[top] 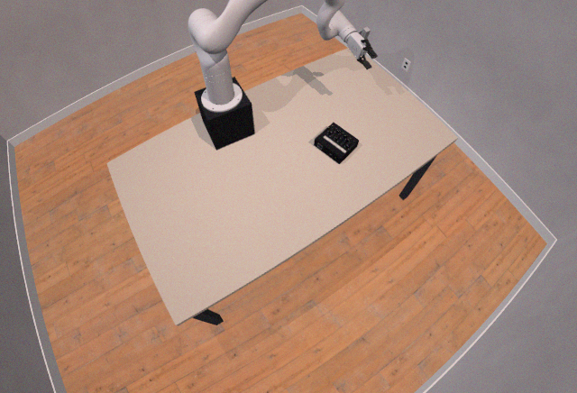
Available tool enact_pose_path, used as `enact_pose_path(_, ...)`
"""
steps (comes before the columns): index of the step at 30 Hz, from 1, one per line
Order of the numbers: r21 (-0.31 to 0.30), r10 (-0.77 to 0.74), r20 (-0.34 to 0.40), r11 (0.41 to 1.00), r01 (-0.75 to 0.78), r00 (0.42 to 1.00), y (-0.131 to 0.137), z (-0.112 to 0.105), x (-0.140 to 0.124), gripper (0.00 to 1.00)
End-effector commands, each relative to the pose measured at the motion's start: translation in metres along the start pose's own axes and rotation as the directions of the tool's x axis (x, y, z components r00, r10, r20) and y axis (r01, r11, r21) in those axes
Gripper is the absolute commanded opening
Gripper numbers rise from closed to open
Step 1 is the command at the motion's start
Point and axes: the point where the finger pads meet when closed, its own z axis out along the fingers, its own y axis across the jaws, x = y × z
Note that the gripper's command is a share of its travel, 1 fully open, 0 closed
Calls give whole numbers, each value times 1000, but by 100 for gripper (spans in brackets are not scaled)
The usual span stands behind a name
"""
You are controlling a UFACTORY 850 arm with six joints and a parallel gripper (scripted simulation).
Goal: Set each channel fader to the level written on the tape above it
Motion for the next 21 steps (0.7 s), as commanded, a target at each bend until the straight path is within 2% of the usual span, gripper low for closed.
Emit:
enact_pose_path(1,0,2,-1,1000,-2,1000,1,0,1,100)
enact_pose_path(18,0,2,0,1000,-2,1000,1,0,1,100)
enact_pose_path(21,17,22,26,1000,-22,999,-1,6,-7,100)
